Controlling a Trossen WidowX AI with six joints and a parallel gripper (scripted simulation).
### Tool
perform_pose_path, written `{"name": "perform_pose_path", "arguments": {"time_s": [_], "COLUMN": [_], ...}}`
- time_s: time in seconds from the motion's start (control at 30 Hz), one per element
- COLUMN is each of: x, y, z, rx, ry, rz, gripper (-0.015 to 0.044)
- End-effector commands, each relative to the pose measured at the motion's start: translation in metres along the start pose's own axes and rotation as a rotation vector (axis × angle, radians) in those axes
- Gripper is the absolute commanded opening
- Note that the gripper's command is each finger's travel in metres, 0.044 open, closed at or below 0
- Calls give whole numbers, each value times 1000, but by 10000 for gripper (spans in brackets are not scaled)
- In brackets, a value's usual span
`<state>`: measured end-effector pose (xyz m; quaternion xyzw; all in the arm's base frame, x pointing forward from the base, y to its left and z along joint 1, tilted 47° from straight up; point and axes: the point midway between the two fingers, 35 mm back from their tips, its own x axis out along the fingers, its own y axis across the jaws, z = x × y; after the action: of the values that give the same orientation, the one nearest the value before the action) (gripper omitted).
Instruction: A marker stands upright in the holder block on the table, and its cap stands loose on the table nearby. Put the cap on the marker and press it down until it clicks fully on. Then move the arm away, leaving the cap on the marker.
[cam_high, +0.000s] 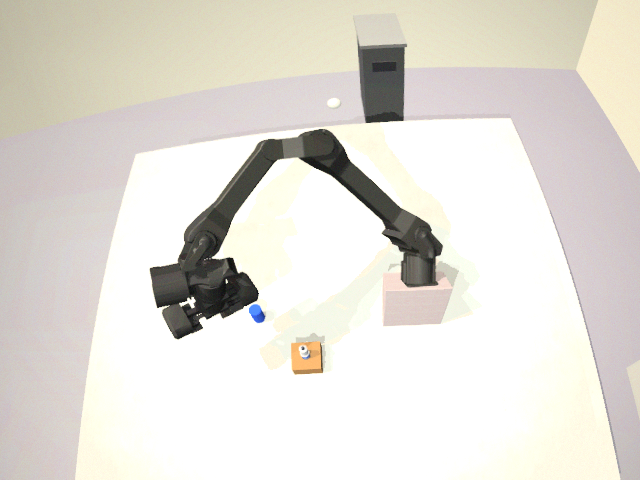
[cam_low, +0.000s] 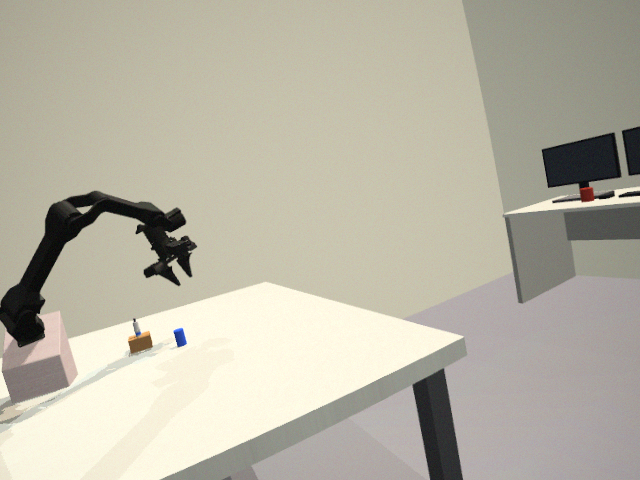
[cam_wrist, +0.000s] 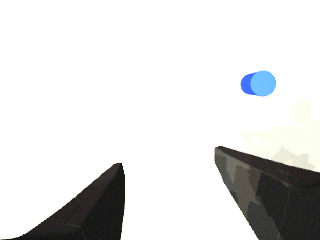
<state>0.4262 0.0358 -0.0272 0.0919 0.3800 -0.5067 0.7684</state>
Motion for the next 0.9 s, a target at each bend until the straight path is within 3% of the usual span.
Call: {"name": "perform_pose_path", "arguments": {"time_s": [0.0,0.13,0.33,0.47,0.87], "x": [22,39,40,71,92], "y": [-48,-100,-102,-109,-115], "z": [18,35,36,28,26], "rx": [-103,-198,-202,-202,-202], "ry": [76,172,177,176,176], "rz": [-126,-247,-252,-253,-253], "gripper": [250,250,250,250,250]}}
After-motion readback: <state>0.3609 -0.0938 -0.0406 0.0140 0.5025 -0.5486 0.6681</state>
